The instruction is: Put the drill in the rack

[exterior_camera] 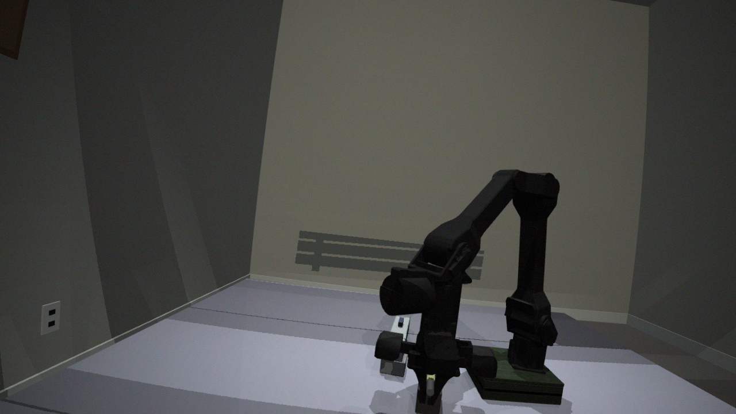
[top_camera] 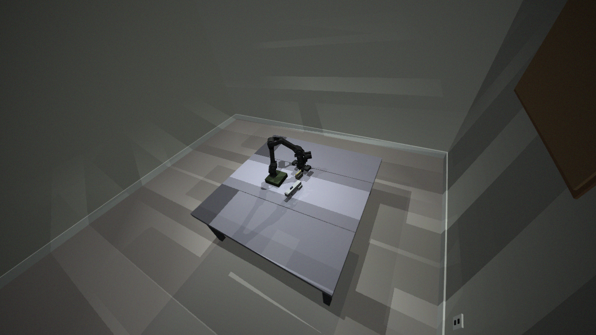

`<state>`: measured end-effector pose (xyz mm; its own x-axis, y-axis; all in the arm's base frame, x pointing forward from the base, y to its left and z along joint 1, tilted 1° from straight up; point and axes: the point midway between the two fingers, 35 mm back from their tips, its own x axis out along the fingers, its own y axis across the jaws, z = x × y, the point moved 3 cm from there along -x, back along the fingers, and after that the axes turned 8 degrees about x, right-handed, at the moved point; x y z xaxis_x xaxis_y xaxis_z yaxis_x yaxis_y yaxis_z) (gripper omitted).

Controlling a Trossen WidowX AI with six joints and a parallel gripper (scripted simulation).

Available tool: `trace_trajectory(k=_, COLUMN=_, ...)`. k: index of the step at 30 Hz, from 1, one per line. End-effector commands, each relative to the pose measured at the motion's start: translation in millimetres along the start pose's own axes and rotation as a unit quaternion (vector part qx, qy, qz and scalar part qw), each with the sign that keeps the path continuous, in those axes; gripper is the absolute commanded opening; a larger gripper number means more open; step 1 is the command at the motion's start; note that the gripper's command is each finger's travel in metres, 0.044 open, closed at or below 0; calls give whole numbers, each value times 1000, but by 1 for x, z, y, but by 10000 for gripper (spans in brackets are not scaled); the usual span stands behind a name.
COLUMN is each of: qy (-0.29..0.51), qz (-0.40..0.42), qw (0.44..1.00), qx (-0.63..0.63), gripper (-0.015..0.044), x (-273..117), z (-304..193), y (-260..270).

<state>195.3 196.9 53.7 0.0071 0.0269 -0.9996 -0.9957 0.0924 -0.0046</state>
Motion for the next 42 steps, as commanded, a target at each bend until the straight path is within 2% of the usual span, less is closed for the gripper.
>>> trace_trajectory(k=1, qy=1, qz=3, qw=1000, qx=2, gripper=0, x=6, z=0, y=1)
trace_trajectory(k=27, qy=1, qz=3, qw=1000, qx=2, gripper=0, x=29, z=-1, y=3)
trace_trajectory(k=42, qy=-5, qz=2, qw=1000, qx=-1, gripper=394, x=23, z=3, y=2)
